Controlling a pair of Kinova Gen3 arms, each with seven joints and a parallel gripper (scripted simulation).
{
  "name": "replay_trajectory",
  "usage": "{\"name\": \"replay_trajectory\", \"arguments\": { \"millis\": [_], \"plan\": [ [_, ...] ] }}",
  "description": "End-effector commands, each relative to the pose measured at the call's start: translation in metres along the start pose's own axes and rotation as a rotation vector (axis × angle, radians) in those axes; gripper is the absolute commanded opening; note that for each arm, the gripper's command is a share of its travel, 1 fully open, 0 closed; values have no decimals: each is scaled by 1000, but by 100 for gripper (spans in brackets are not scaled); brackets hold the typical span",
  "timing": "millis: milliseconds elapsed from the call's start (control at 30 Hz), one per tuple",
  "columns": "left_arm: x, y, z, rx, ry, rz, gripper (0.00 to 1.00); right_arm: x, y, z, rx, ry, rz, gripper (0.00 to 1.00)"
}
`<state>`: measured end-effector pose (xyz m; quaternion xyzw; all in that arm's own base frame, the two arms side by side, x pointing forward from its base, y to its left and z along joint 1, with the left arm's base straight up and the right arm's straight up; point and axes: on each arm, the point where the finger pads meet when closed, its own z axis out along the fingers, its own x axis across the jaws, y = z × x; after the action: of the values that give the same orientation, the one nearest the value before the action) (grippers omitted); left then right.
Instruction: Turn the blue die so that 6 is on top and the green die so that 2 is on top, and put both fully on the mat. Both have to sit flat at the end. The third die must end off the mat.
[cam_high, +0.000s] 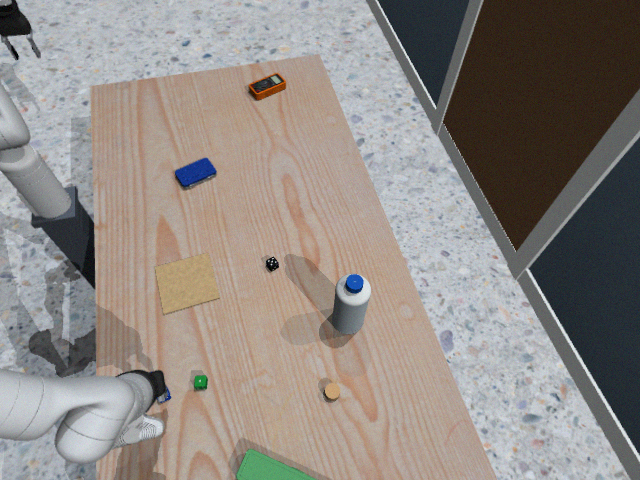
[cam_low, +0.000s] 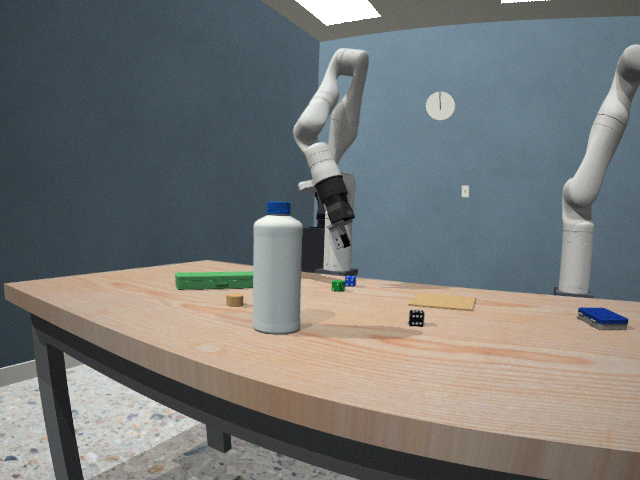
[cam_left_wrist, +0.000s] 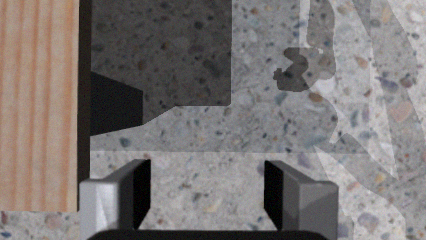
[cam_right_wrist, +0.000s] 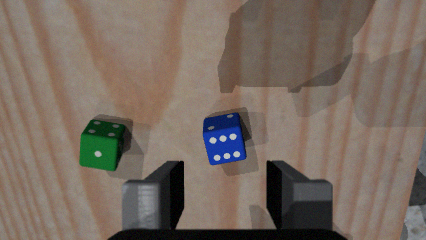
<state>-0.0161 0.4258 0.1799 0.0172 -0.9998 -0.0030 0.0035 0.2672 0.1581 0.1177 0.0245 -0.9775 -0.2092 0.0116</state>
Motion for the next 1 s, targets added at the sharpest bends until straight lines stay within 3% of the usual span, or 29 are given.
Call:
{"name": "replay_trajectory", "arguments": {
  "millis": [0,67,567,633,967],
  "plan": [
    [-2,-1,0,6,-7,2,100,1,15,-1,65,6,-31,79],
    [-2,-1,0,6,-7,2,100,1,15,-1,65,6,-31,79],
    [-2,-1,0,6,-7,2,100,0,27,-3,264,-1,-31,79],
    [-2,-1,0,6,-7,2,100,0,27,-3,264,-1,-31,79],
    [-2,-1,0,6,-7,2,100,1,34,-5,371,-1,-31,79]
  ]
}}
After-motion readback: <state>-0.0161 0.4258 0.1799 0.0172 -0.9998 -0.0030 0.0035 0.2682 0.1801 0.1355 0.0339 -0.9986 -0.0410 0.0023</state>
